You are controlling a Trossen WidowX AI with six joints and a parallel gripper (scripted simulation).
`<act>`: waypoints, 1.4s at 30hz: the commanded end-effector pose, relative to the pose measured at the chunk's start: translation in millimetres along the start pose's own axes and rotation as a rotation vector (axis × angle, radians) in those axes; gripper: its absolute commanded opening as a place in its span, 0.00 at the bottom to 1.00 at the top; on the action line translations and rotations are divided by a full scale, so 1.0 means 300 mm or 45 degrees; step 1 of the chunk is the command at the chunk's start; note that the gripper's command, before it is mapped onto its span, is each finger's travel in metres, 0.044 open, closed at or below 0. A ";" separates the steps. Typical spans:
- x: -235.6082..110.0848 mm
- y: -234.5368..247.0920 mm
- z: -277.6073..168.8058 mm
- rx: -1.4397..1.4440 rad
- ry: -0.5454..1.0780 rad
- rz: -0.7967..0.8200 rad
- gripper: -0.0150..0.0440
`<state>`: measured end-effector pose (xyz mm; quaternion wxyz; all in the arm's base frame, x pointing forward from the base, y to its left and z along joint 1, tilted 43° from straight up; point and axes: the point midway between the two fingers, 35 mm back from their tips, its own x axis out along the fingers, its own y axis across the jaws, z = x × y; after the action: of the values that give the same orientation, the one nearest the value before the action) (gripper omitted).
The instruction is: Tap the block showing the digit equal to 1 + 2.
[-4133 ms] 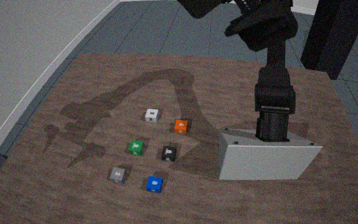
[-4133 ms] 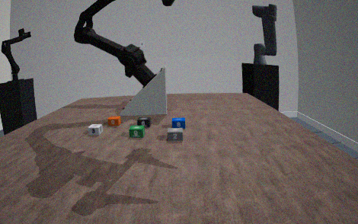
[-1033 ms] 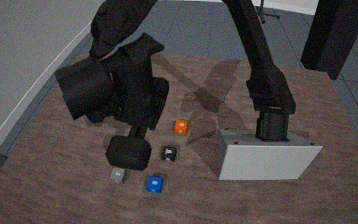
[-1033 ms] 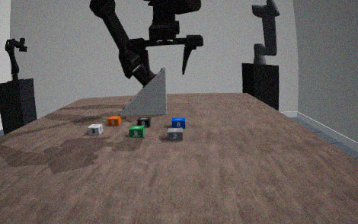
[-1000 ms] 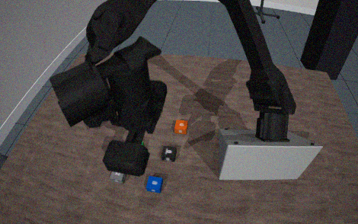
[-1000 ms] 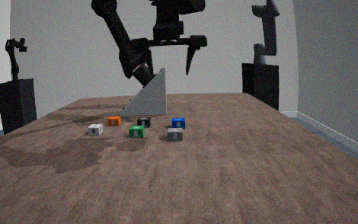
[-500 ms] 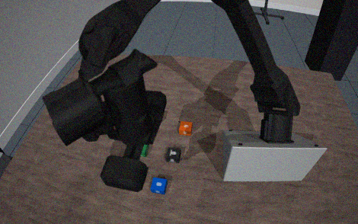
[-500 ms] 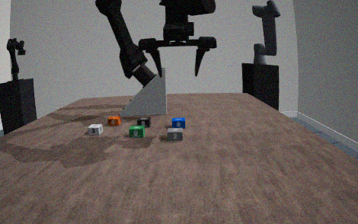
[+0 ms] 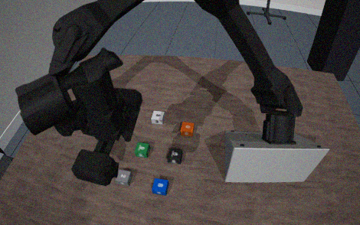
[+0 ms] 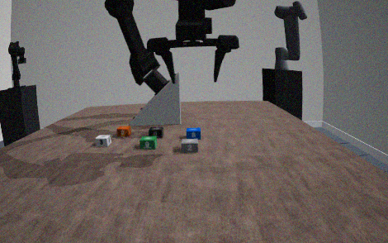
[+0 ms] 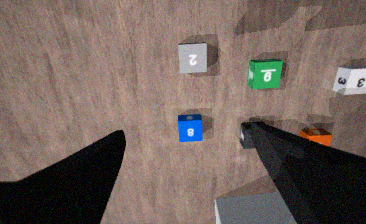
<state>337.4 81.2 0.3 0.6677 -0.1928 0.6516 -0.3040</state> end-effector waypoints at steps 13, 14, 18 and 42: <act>0.019 -0.025 0.144 -0.008 0.010 -0.015 0.93; 0.019 -0.025 0.144 -0.008 0.010 -0.015 0.93; 0.019 -0.025 0.144 -0.008 0.010 -0.015 0.93; 0.017 -0.314 0.061 -0.011 0.012 -0.021 0.93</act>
<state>342.2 8.2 58.4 0.6620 -0.1973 0.6543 -0.3077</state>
